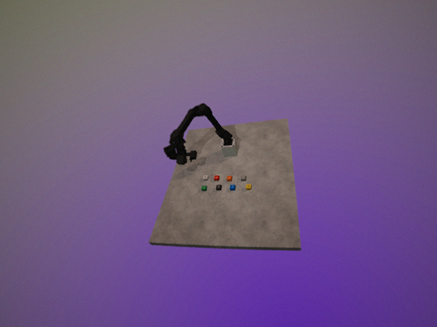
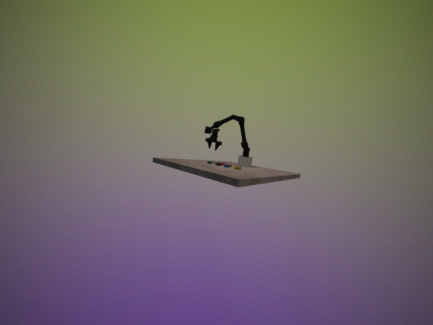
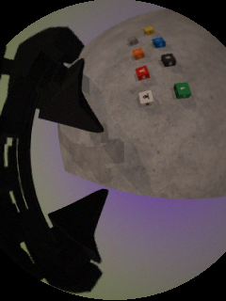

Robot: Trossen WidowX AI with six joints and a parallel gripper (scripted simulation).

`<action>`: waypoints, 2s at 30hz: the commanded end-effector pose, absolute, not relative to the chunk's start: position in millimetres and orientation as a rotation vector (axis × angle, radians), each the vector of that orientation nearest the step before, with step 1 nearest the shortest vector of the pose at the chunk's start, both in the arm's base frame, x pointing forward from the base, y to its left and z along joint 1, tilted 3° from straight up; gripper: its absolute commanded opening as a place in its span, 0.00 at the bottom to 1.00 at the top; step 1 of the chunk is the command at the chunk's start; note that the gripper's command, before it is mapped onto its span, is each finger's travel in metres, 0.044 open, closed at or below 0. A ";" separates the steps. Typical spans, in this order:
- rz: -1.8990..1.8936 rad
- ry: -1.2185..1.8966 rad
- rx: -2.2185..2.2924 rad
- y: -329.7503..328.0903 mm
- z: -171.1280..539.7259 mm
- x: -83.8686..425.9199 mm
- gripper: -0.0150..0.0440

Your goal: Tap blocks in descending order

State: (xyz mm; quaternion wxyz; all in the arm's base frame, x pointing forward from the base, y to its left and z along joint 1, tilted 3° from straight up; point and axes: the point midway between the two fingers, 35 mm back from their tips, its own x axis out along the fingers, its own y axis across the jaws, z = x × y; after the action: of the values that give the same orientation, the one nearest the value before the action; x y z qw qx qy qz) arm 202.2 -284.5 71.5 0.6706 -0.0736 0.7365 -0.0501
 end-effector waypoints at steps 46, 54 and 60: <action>0.016 1.507 0.021 -83.8 71.6 256.6 0.93; 0.016 1.507 0.021 -83.8 71.6 256.6 0.93; 0.017 1.506 0.022 -67.3 72.3 262.1 0.93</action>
State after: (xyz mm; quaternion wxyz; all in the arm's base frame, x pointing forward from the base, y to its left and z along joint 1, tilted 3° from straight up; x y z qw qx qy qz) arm 257.2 -81.1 71.7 0.7287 0.0116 0.6847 0.0064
